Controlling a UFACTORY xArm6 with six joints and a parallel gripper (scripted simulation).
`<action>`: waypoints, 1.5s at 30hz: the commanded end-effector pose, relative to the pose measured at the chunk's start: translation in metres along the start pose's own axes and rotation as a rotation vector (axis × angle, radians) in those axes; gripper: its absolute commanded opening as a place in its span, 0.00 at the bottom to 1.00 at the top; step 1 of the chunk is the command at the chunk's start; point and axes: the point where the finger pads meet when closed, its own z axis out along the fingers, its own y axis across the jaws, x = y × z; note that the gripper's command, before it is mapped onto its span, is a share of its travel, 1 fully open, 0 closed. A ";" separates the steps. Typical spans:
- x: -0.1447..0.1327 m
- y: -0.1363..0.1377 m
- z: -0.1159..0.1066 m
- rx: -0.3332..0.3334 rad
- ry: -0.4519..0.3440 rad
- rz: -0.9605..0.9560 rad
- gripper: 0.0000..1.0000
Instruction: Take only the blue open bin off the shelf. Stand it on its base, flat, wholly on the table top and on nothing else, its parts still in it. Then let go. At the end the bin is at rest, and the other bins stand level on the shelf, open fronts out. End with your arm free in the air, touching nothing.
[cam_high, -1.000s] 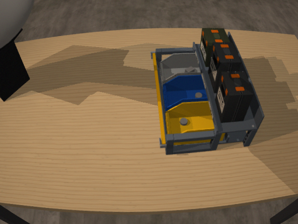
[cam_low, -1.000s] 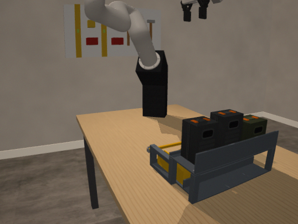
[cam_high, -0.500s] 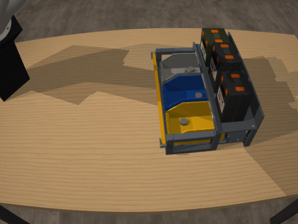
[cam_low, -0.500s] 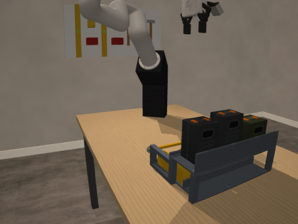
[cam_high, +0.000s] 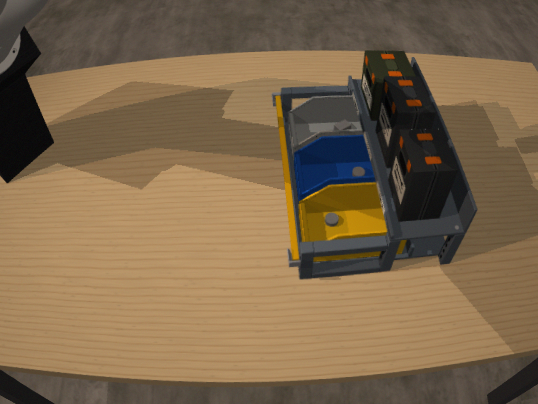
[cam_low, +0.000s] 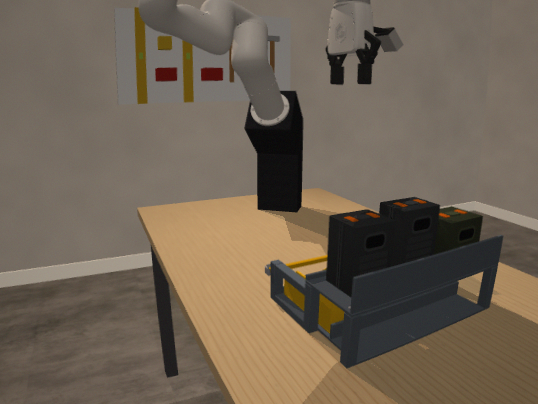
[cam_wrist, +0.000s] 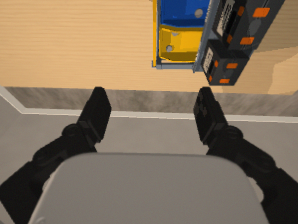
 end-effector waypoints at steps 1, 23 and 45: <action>0.000 0.001 0.000 -0.001 0.002 0.000 1.00; 0.001 0.001 0.069 -0.002 0.003 0.001 1.00; 0.001 0.001 0.149 -0.002 0.002 0.001 1.00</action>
